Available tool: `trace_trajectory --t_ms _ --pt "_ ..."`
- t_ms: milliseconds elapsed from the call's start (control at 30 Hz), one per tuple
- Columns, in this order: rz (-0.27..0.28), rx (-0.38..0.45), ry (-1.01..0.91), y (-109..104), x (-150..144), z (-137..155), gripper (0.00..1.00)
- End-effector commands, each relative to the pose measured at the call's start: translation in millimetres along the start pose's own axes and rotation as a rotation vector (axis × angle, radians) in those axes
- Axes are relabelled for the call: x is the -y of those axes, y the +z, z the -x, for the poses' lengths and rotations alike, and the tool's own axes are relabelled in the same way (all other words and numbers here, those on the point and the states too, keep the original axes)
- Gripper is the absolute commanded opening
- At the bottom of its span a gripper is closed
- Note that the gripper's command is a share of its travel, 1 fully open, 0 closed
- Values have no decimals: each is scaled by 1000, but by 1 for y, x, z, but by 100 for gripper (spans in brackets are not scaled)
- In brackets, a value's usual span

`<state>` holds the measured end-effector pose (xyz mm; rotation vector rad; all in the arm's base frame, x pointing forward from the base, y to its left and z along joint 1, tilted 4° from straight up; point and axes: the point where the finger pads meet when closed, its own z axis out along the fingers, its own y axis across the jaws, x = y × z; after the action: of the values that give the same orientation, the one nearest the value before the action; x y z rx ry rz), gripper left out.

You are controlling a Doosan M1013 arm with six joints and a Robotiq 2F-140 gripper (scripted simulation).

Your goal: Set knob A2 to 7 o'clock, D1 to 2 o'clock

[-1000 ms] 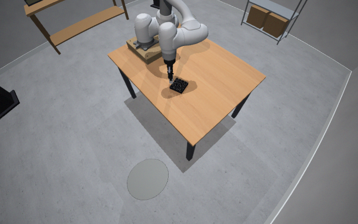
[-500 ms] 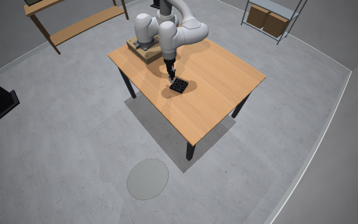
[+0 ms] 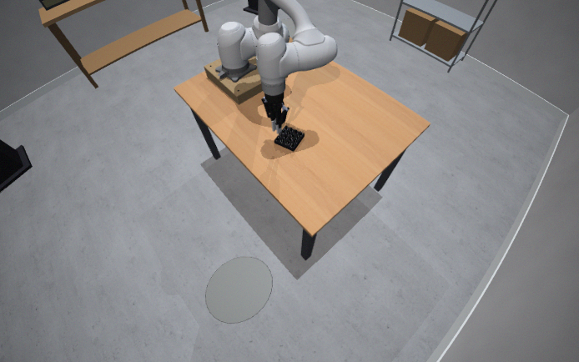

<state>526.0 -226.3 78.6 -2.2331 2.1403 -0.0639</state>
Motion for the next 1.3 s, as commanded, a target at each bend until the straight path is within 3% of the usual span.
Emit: trace_trajectory --t_ms 0,233,1267 --pt "-7 11 -156 -2 0 0 12" --pt "-8 11 -324 -4 0 0 12" --pt "-8 11 -326 -4 0 0 12"
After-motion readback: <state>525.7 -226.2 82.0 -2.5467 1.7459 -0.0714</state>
